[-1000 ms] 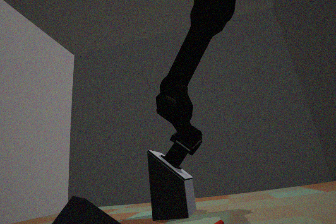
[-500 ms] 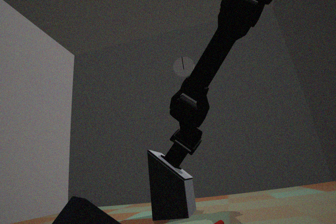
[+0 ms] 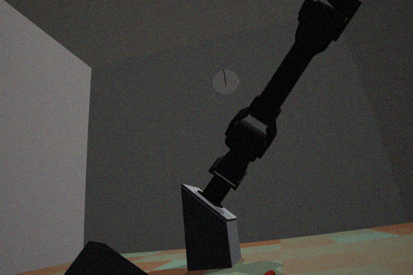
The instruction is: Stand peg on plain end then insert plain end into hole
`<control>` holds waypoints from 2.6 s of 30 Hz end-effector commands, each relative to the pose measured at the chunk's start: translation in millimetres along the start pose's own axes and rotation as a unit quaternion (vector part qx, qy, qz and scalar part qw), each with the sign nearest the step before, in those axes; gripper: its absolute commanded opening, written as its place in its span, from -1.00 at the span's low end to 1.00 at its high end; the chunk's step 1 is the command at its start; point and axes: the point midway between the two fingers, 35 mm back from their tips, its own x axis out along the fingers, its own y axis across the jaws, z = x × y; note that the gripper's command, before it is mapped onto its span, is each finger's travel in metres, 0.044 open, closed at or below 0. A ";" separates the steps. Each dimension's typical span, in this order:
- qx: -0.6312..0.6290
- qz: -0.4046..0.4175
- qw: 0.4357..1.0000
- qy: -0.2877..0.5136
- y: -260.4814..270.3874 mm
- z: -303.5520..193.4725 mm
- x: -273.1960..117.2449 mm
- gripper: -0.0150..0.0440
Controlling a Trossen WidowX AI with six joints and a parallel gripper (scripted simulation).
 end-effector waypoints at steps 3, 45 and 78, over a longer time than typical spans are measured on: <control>0.062 0.015 0.998 -0.023 -38.3 32.2 -13.5 1.00; 0.429 0.130 0.894 -0.015 -265.8 70.7 -27.8 1.00; 0.544 0.289 0.745 0.255 -237.0 -79.3 82.5 1.00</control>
